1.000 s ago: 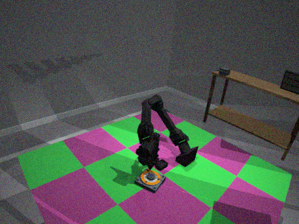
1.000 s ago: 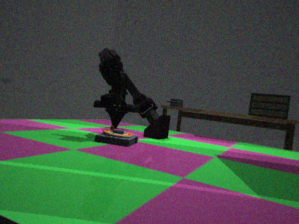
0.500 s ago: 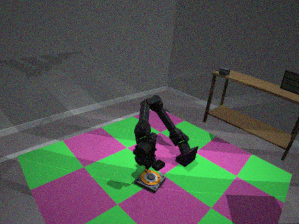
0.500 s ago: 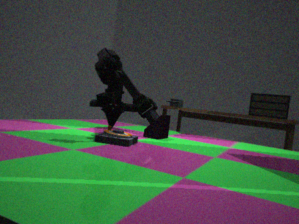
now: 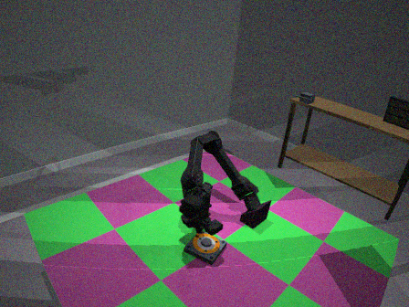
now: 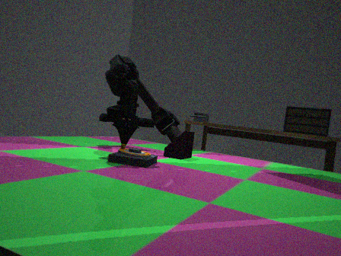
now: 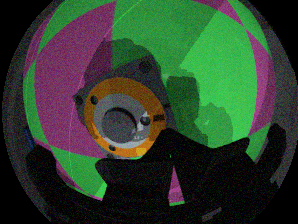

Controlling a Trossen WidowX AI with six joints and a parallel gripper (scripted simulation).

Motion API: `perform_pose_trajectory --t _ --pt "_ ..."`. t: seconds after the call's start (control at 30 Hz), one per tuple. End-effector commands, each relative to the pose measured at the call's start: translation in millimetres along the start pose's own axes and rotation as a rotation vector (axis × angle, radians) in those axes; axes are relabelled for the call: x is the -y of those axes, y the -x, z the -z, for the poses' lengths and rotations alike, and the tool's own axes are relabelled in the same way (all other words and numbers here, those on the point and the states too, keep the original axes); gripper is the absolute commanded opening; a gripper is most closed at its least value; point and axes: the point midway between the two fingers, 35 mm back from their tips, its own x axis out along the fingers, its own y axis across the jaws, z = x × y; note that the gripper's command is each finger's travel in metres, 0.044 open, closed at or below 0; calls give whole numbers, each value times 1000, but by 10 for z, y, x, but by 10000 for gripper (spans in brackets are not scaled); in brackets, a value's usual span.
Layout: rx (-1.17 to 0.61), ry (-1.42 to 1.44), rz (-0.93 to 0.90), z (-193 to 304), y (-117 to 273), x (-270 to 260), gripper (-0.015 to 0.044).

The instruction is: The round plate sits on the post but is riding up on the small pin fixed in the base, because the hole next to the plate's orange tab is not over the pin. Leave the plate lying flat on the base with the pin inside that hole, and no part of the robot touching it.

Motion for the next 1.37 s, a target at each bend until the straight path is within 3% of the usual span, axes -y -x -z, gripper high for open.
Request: perform_pose_trajectory --t 0.0,0.27,0.57,1.33 --pt "5 0 2 -47 9 10 0" --pt "5 0 2 -89 2 10 0" --pt "4 0 0 -53 422 13 0" --pt "4 5 3 -58 356 4 0"
